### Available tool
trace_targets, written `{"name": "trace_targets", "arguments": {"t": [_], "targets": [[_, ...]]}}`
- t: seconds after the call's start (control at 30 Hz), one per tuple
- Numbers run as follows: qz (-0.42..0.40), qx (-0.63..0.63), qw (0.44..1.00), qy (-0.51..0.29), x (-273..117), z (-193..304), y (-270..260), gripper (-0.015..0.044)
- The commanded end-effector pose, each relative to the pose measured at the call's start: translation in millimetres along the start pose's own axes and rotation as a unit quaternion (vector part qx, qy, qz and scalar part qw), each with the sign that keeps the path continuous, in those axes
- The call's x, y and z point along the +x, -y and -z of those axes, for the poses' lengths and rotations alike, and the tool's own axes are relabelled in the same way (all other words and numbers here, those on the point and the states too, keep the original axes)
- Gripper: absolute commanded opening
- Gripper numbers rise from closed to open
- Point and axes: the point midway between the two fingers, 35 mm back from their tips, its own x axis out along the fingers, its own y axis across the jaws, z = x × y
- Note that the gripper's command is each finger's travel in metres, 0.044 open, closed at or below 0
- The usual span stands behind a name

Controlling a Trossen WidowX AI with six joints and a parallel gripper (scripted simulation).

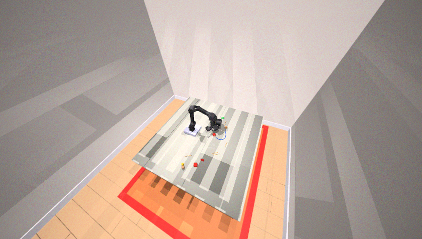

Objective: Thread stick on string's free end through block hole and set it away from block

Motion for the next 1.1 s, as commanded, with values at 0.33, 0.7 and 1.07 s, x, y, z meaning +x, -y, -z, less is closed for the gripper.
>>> {"name": "trace_targets", "arguments": {"t": [0.33,0.7,1.07], "targets": [[0.002,0.003,1.000,-0.004,24.7,1.0,0.2,0.0120],[0.002,0.003,1.000,-0.004,43.1,1.4,0.5,0.0120],[0.002,0.003,1.000,-0.004,61.0,2.7,1.8,0.0120]]}}
